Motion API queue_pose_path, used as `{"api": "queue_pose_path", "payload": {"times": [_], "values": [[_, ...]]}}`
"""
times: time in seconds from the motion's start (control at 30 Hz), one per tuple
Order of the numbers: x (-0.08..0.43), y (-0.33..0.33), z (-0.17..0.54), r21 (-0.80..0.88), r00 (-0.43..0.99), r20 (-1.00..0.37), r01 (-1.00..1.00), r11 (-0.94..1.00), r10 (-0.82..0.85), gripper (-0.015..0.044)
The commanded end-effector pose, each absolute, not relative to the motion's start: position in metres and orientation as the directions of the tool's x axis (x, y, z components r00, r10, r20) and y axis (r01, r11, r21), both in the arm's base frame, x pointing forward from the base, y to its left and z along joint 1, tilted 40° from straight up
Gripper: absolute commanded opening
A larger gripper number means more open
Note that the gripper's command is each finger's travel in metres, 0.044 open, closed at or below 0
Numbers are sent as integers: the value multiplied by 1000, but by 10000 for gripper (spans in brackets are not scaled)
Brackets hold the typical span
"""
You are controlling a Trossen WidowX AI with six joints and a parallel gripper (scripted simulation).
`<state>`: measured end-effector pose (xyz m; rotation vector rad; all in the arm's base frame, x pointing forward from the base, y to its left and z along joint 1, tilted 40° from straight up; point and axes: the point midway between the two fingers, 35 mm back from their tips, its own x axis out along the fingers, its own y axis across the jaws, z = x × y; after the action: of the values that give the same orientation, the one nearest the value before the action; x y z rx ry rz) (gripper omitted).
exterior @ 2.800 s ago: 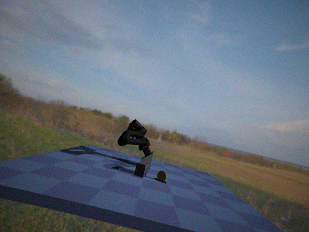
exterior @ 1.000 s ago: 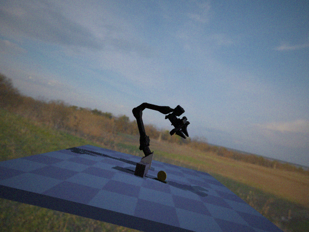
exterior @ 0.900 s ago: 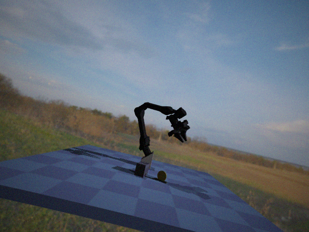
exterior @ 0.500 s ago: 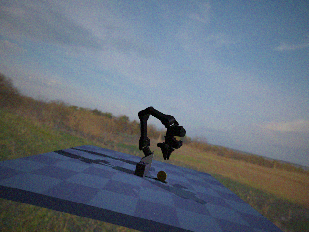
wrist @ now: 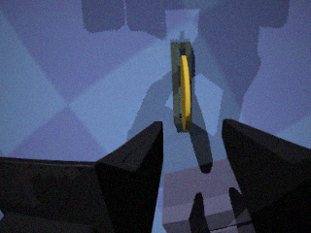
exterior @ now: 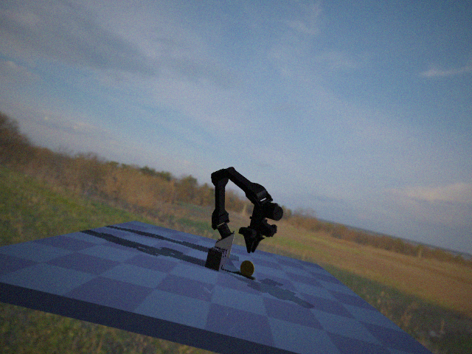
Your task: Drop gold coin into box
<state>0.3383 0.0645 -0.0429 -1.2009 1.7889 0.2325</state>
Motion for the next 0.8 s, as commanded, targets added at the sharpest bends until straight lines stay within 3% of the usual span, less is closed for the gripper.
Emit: {"api": "queue_pose_path", "payload": {"times": [0.0,0.77], "values": [[337,61,-50,-319,-77,-773,-811,491,-630,161],[336,36,-80,-320,-76,-773,-811,490,-630,161]]}}
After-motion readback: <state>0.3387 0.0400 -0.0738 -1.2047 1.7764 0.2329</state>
